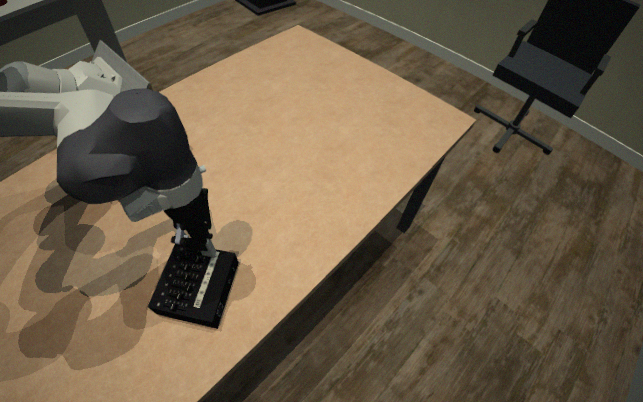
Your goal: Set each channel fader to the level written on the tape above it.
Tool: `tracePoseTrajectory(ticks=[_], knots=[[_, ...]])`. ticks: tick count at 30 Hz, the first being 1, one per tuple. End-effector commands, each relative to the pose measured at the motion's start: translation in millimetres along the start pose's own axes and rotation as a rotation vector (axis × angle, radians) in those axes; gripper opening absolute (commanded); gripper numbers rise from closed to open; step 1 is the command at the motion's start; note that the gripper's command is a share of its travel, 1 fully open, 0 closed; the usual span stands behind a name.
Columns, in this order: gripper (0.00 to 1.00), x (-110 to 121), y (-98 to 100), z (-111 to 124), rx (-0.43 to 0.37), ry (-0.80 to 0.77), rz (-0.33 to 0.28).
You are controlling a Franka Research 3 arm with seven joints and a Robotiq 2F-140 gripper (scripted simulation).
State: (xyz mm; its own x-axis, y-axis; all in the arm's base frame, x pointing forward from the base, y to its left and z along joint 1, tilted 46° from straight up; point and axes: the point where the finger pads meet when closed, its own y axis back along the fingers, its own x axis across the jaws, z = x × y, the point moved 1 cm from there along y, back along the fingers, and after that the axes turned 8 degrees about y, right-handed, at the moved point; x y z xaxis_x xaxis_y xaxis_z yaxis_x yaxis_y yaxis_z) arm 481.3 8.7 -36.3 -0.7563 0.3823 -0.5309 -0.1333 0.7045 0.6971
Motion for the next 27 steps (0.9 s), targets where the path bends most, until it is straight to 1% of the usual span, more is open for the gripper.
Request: tracePoseTrajectory(ticks=[1,27], knots=[[0.0,-1.1,-1.4,-0.1,-0.001,-0.006,0.001],[0.0,0.1,-1.4,-7.7,-0.001,-0.006,0.001]])
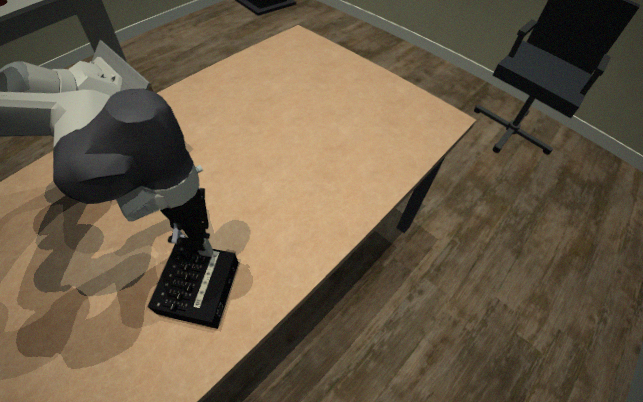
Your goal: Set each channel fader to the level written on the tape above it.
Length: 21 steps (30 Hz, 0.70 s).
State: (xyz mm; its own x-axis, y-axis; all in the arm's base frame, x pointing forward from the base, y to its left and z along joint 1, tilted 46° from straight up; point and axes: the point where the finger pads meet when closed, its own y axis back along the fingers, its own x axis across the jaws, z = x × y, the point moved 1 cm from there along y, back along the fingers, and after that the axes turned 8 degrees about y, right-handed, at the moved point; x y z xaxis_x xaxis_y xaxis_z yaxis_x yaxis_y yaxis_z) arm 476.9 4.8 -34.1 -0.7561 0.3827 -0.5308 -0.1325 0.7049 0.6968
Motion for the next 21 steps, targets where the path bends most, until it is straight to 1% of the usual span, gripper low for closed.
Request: tracePoseTrajectory(ticks=[1,21], knots=[[0.0,-1,-0.9,-2,-0.002,-0.006,0.0],[0.0,1,-0.9,-12,-0.002,-0.006,0.0]])
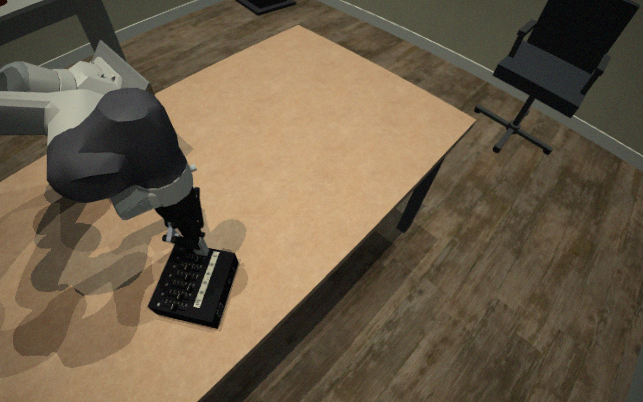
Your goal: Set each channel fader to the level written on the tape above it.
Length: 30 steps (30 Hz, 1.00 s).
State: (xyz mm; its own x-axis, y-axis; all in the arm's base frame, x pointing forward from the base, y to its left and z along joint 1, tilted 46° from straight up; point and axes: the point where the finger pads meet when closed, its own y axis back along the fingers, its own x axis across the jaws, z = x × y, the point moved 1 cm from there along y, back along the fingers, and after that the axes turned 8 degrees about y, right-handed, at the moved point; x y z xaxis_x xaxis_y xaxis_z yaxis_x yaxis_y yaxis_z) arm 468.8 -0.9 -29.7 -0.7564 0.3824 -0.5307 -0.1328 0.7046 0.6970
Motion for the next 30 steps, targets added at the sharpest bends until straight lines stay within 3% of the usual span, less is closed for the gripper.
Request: tracePoseTrajectory(ticks=[1,30], knots=[[0.0,-0.5,-0.9,-2.2,-0.001,-0.006,0.0],[0.0,0.2,-1.0,-6.6,-0.001,-0.006,0.0]])
